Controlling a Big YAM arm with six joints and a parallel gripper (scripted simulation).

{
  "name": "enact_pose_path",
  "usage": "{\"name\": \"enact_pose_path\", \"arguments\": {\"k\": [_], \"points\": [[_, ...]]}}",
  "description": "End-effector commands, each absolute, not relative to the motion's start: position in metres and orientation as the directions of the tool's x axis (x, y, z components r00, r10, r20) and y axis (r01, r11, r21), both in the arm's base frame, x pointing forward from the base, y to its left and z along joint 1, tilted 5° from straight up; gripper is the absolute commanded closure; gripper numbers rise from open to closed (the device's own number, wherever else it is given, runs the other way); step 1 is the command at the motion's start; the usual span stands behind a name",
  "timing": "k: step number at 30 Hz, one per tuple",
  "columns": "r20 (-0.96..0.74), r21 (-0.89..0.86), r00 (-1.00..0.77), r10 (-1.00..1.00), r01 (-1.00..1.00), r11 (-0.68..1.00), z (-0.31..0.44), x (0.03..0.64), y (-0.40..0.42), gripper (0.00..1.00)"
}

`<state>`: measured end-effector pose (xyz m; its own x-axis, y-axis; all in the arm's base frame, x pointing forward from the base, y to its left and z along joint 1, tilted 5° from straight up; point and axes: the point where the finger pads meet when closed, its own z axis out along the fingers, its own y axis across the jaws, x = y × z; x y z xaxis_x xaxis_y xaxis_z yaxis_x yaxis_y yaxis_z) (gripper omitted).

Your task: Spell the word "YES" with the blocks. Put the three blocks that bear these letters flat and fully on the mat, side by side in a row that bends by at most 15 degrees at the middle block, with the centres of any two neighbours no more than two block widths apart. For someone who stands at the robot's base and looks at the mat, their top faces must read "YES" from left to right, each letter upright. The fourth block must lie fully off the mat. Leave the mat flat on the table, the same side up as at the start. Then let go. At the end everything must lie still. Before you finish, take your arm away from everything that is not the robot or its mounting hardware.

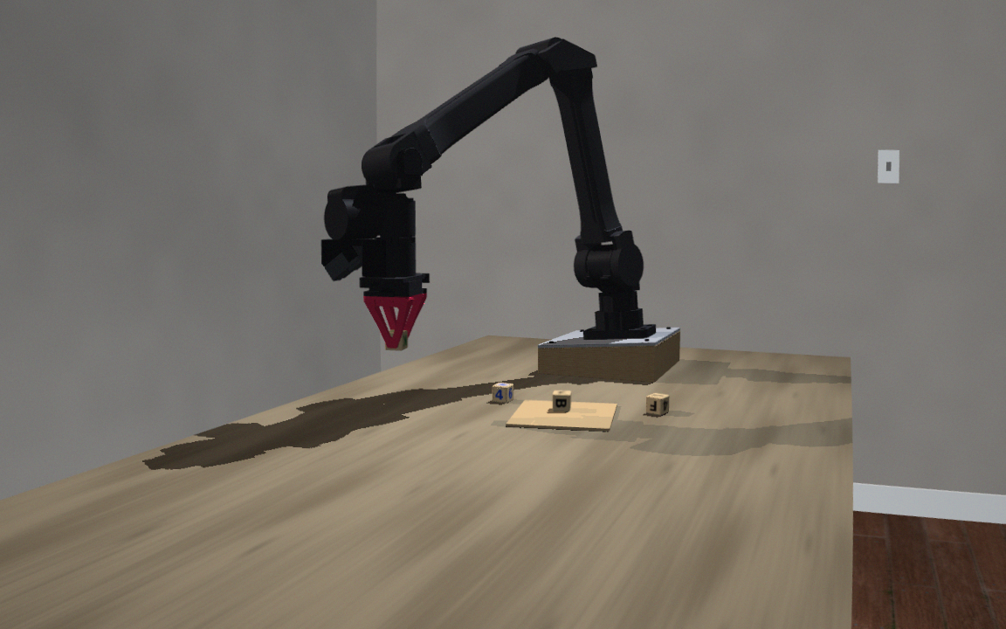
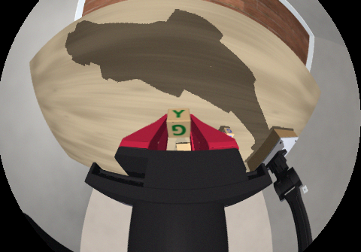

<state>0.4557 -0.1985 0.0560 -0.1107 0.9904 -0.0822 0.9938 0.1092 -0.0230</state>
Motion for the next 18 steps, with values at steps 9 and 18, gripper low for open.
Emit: {"name": "enact_pose_path", "arguments": {"k": [9, 18], "points": [[-0.062, -0.061, -0.633, 0.772, 0.774, 0.630, 0.029, 0.457, -0.207, 0.79], [-0.062, -0.079, -0.897, 0.438, 0.442, 0.893, 0.032, 0.461, -0.209, 0.79]]}}
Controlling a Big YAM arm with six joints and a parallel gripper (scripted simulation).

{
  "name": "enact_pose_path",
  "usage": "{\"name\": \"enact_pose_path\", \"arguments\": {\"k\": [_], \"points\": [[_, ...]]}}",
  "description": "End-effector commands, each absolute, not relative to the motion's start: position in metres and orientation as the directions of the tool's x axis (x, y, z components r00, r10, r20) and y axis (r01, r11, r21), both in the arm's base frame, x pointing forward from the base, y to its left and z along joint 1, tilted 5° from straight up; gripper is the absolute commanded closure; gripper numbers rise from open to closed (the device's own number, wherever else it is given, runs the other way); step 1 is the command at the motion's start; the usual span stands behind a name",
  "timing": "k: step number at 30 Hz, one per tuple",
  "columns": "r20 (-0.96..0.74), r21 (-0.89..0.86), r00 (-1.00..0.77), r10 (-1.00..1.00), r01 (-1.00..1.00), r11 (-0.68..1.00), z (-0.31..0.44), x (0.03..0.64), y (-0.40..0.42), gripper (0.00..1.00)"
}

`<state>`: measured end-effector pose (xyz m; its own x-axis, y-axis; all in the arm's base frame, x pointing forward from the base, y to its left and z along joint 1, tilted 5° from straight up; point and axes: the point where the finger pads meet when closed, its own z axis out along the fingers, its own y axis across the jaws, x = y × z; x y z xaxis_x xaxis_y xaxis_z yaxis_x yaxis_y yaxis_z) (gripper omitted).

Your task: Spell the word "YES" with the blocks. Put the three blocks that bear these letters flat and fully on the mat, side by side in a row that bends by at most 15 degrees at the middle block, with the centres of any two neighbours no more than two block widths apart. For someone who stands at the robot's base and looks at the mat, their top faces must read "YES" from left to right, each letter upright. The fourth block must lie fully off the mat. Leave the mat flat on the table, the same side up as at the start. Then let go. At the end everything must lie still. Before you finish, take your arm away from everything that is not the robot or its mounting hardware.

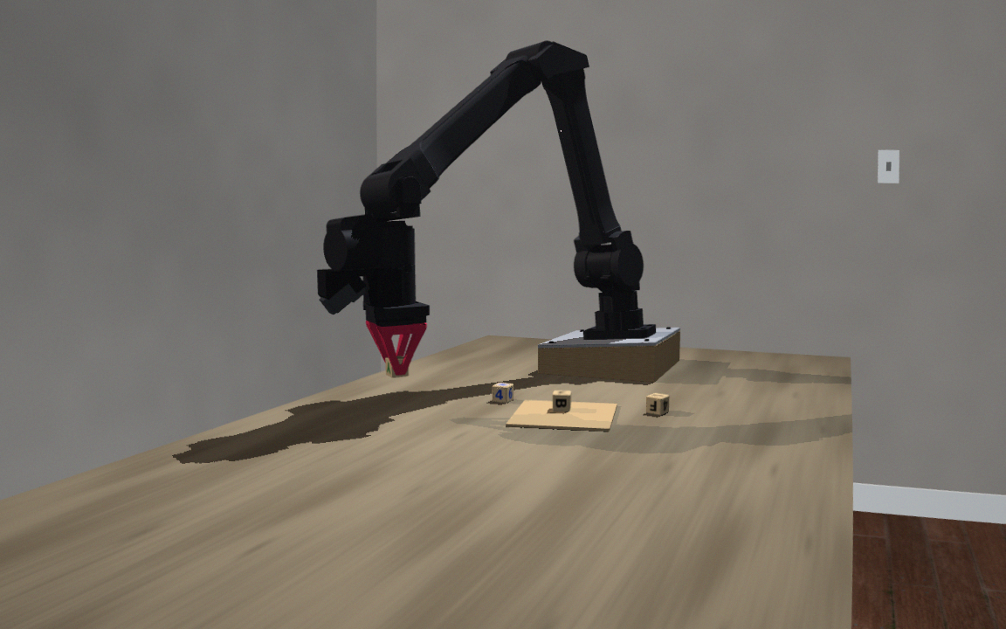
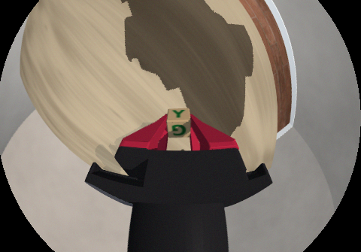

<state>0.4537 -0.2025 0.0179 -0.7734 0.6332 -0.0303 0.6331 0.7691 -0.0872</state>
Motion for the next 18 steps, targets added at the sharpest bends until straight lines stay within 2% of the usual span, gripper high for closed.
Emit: {"name": "enact_pose_path", "arguments": {"k": [1, 4, 9, 18], "points": [[-0.065, -0.080, -0.913, 0.403, 0.407, 0.910, 0.033, 0.461, -0.209, 0.79], [-0.038, -0.080, -0.914, 0.405, 0.407, 0.910, 0.020, 0.458, -0.208, 0.79], [-0.125, -0.081, -0.910, 0.394, 0.405, 0.911, 0.036, 0.463, -0.208, 0.79], [-0.517, -0.085, -0.799, 0.308, 0.406, 0.910, 0.036, 0.464, -0.209, 0.79]]}}
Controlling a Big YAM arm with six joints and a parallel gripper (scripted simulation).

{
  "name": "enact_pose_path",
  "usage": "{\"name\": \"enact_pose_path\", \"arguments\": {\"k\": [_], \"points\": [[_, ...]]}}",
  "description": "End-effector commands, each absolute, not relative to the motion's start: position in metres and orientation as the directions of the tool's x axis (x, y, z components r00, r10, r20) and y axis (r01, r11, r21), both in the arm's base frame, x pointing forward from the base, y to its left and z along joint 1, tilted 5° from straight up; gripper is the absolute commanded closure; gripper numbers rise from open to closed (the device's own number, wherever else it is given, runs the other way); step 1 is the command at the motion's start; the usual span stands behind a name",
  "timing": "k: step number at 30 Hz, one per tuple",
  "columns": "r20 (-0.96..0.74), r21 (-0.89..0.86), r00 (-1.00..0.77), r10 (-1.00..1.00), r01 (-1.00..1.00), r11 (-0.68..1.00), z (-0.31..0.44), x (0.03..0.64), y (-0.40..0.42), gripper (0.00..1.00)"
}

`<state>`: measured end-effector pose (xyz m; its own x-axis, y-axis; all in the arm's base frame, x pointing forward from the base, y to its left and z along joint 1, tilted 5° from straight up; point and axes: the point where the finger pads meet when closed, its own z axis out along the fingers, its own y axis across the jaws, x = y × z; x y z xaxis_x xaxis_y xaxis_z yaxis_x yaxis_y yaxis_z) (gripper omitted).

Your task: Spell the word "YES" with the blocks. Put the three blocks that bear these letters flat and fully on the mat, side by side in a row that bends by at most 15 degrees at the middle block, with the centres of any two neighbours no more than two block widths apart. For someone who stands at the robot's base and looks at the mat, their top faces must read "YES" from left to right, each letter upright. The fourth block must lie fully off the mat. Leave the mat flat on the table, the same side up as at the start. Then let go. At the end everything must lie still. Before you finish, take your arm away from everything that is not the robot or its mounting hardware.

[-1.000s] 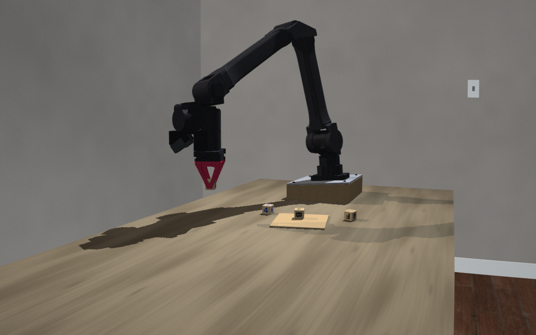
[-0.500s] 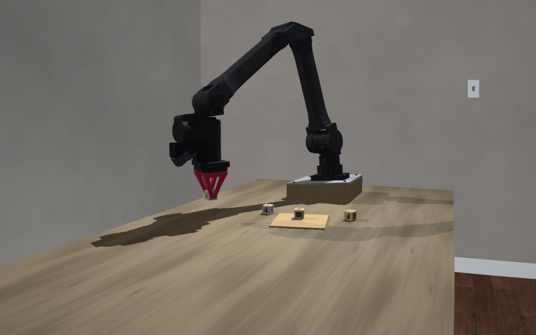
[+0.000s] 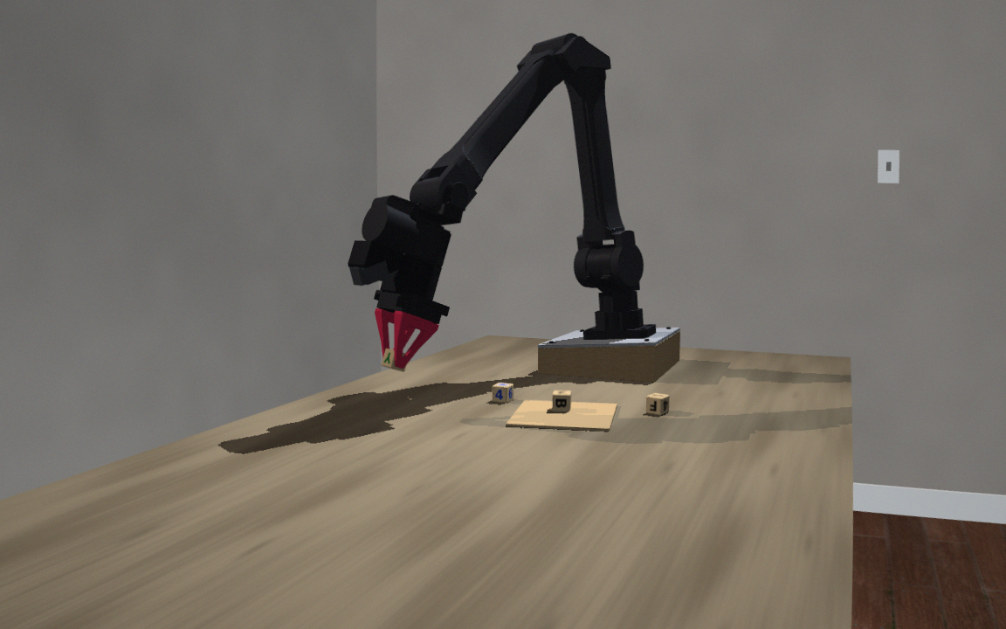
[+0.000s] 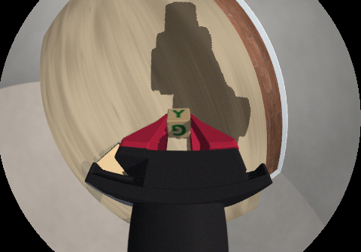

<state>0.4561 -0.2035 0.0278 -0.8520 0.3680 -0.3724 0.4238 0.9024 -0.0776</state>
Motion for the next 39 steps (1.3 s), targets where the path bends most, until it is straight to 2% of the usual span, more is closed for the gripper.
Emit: {"name": "enact_pose_path", "arguments": {"k": [1, 3, 9, 14, 23, 39], "points": [[-0.517, -0.085, -0.799, 0.308, 0.406, 0.910, 0.036, 0.464, -0.209, 0.79], [-0.535, -0.086, -0.789, 0.301, 0.405, 0.910, 0.018, 0.460, -0.208, 0.79], [-0.761, -0.089, -0.615, 0.204, 0.411, 0.907, 0.020, 0.458, -0.210, 0.79], [-0.843, -0.090, -0.516, 0.148, 0.408, 0.908, 0.021, 0.459, -0.209, 0.79], [-0.875, -0.091, -0.469, 0.123, 0.407, 0.909, 0.033, 0.463, -0.208, 0.79], [-0.864, -0.090, -0.485, 0.133, 0.410, 0.908, -0.003, 0.459, -0.211, 0.79]]}}
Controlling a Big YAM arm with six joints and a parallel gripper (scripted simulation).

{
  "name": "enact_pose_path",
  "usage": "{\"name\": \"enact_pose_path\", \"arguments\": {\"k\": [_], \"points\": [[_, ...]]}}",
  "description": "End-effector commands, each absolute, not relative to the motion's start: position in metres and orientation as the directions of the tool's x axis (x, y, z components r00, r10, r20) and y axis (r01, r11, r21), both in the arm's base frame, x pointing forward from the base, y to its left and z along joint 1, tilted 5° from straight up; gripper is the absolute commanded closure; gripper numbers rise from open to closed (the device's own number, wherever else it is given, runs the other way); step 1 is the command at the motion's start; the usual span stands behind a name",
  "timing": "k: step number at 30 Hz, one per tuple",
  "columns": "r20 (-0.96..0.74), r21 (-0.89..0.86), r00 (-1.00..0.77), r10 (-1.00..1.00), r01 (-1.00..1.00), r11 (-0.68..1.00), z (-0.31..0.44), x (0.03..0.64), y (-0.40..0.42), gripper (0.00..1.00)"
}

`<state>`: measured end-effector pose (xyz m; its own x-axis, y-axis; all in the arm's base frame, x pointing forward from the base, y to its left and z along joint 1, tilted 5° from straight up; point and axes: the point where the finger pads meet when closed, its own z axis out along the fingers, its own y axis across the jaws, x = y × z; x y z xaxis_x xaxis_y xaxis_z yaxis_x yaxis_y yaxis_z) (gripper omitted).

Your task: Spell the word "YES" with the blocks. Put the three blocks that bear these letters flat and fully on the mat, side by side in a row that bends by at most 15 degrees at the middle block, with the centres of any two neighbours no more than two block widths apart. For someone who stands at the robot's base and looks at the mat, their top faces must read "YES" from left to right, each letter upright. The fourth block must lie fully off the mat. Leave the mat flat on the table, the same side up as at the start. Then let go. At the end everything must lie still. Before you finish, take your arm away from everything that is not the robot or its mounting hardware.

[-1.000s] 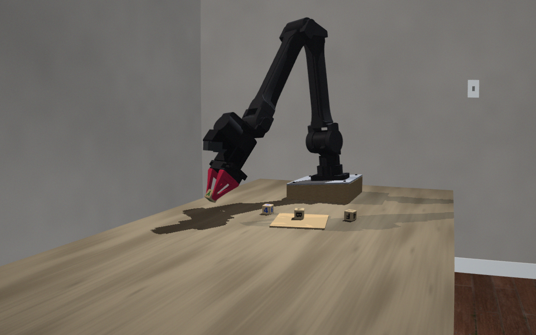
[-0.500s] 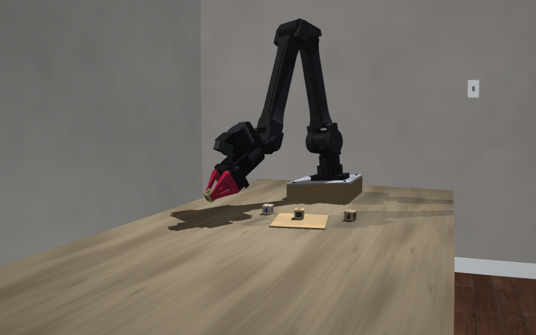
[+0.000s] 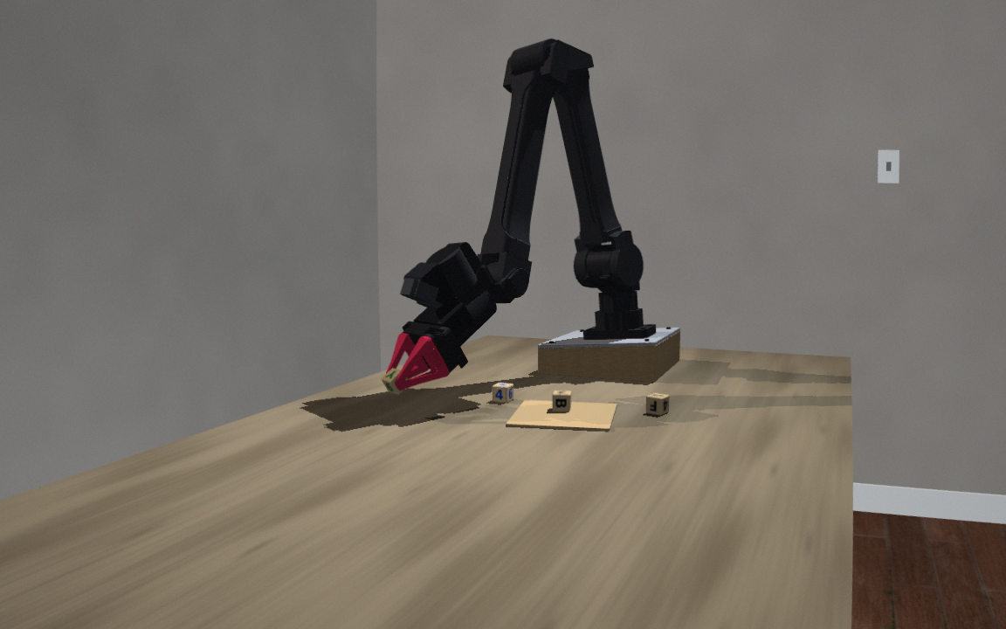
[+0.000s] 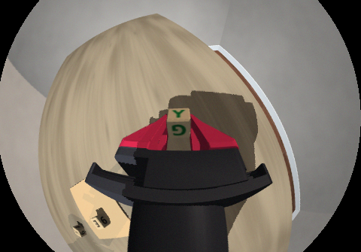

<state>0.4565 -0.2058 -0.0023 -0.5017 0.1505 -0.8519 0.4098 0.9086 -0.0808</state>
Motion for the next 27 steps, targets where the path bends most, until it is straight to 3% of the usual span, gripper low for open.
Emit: {"name": "enact_pose_path", "arguments": {"k": [1, 27], "points": [[-0.866, -0.090, -0.482, 0.134, 0.413, 0.906, -0.005, 0.459, -0.213, 0.79], [-0.882, -0.088, -0.456, 0.121, 0.412, 0.907, -0.014, 0.471, -0.218, 0.79]]}}
